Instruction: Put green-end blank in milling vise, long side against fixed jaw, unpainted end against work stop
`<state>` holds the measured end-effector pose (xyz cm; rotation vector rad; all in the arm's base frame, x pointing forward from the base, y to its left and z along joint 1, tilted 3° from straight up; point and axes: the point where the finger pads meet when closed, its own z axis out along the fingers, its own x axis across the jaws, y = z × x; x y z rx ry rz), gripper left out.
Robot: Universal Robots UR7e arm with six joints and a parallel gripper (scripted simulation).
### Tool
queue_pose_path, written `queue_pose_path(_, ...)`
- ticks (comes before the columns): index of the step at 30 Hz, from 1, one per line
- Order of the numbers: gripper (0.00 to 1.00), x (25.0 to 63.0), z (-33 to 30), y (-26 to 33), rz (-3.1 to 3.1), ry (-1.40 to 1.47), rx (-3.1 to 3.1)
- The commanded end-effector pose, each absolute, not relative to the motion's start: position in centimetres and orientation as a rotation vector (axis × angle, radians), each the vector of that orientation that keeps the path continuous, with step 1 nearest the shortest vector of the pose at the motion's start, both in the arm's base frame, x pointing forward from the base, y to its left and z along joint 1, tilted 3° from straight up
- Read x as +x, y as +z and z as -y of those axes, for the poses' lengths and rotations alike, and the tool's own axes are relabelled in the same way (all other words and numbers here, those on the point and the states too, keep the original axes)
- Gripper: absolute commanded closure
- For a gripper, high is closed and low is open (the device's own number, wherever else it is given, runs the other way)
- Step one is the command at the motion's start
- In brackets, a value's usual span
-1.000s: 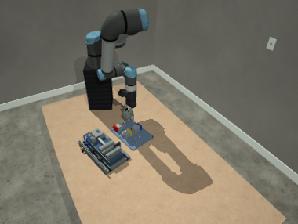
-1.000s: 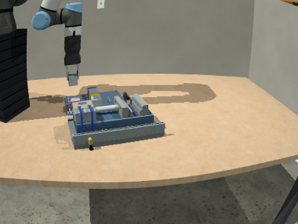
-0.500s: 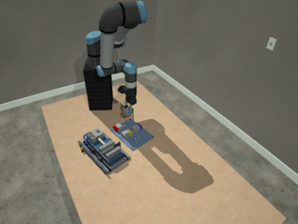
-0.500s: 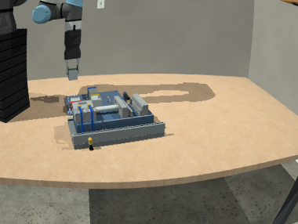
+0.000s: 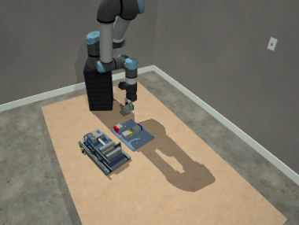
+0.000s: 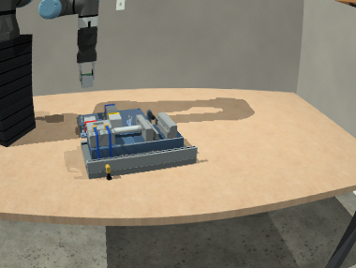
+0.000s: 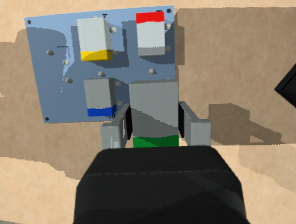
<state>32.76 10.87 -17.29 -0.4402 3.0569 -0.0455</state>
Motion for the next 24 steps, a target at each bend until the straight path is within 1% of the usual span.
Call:
queue_pose_path(1,1.0,32.78,-10.89,-16.75,-3.057,-0.046,-0.44)
queue_pose_path(24,1.0,32.81,-10.88,-17.21,-3.057,-0.046,-0.44)
